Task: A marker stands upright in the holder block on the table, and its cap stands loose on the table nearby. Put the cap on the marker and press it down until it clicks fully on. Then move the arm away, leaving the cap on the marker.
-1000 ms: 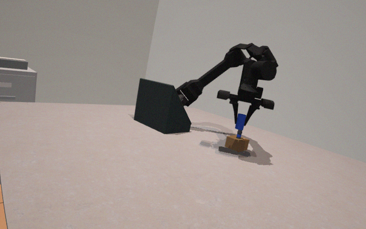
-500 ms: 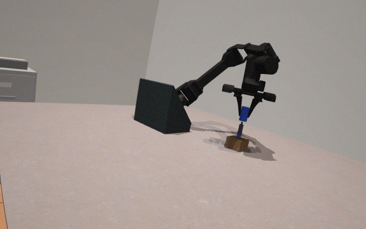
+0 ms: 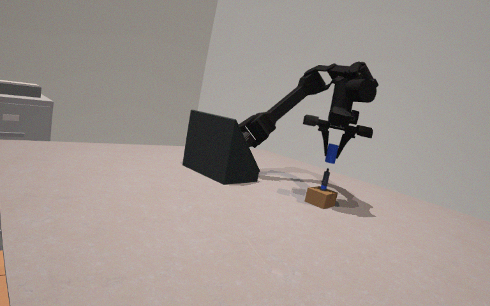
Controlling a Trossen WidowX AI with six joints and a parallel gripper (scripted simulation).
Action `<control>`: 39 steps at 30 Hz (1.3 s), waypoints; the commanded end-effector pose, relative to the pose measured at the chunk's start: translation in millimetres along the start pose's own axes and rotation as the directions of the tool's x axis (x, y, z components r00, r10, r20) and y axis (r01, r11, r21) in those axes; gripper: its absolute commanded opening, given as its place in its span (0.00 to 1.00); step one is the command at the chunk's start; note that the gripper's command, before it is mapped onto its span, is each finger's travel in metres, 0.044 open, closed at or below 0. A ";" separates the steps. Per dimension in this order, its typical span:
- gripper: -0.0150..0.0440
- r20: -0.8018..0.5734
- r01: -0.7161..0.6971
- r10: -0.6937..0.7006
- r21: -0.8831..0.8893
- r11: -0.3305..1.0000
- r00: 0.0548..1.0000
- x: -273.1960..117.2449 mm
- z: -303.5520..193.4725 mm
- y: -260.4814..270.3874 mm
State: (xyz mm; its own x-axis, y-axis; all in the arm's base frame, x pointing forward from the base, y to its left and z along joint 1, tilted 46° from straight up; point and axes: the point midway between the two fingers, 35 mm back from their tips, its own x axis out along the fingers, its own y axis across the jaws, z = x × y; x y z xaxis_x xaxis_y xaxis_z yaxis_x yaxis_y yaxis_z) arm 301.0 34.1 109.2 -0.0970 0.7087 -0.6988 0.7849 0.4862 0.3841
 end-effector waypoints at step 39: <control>0.25 -0.009 0.000 0.000 0.004 1.000 1.000 58.1 -3.0 0.0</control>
